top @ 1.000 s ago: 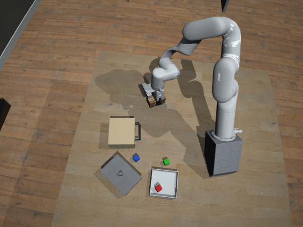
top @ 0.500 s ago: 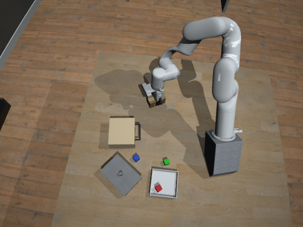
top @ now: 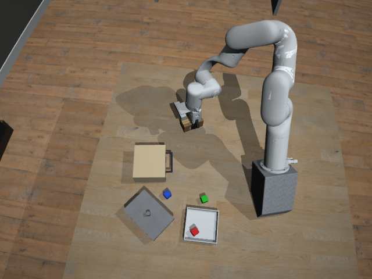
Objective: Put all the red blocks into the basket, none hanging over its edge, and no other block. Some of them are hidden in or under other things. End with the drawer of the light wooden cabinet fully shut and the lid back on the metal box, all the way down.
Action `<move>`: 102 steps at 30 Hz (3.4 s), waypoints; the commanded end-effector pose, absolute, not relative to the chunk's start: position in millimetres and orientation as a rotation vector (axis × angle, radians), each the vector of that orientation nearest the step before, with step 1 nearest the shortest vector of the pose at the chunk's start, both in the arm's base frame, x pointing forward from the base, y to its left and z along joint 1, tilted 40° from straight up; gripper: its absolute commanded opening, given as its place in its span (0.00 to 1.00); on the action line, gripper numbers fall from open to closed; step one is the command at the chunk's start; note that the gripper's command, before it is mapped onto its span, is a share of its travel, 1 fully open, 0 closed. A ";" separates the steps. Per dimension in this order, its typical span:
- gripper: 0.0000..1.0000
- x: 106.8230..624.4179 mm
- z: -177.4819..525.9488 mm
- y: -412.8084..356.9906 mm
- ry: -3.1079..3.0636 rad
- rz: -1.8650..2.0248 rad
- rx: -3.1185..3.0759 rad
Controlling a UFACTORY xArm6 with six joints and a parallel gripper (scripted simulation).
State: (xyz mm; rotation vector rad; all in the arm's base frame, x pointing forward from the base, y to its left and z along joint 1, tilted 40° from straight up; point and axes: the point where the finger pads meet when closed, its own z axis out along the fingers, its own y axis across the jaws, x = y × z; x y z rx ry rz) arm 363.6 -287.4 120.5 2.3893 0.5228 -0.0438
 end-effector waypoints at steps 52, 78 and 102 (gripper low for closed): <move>0.62 348.4 236.1 -192.9 0.523 -0.040 2.388; 0.62 480.6 310.6 -260.7 -0.792 0.430 2.364; 0.62 480.9 308.8 -262.2 -0.793 0.430 2.364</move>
